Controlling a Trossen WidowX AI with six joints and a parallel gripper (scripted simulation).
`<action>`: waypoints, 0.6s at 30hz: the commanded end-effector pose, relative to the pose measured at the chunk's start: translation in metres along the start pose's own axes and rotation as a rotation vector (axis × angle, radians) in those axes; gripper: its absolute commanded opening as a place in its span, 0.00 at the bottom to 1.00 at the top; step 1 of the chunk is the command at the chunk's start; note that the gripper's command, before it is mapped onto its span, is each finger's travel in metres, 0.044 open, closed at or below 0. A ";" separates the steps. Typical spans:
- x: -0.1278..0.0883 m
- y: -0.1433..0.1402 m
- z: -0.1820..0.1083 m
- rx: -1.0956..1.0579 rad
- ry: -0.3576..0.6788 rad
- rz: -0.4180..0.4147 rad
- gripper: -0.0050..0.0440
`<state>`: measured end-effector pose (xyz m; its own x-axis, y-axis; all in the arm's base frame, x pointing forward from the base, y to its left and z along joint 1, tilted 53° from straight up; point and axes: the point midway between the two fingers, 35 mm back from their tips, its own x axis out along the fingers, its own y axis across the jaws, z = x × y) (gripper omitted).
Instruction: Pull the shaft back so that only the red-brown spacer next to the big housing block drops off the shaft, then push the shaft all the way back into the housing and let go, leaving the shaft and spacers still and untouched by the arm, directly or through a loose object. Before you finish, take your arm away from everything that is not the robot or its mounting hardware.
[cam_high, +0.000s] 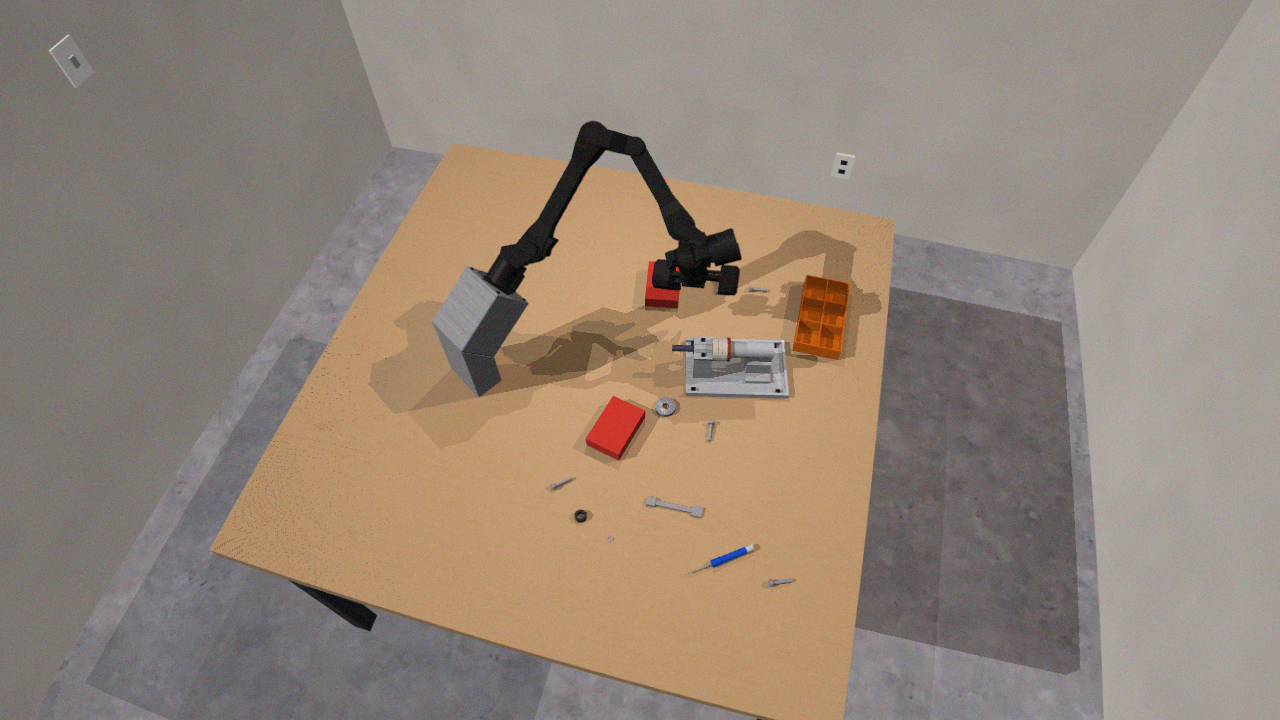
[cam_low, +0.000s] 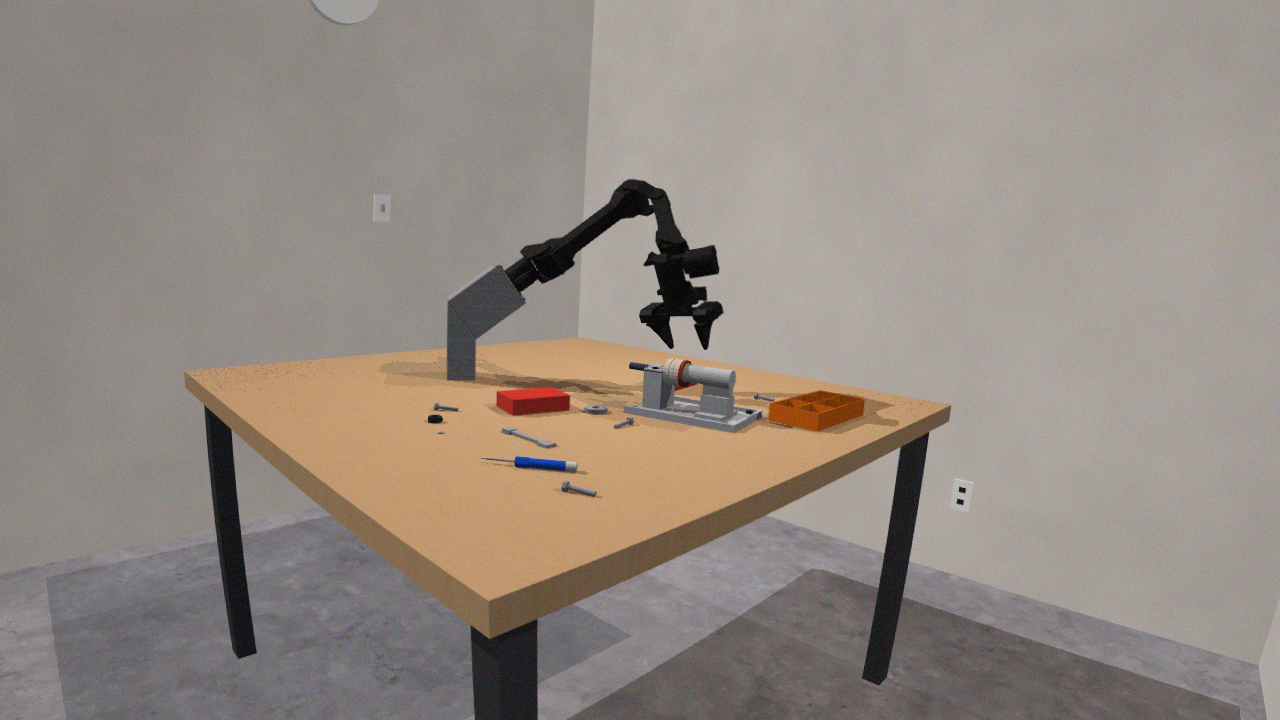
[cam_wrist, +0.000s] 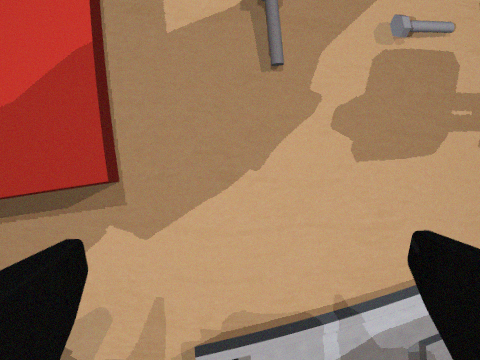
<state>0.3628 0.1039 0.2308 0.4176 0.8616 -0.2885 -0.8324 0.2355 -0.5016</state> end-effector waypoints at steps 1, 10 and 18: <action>-0.020 -0.011 -0.034 0.262 0.092 -0.027 1.00; -0.070 -0.015 -0.087 0.856 0.255 -0.105 1.00; -0.104 0.000 -0.107 1.348 0.357 -0.155 1.00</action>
<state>0.3653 -0.0201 0.1811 0.4667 0.6887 -0.5549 -0.5505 0.7172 0.4272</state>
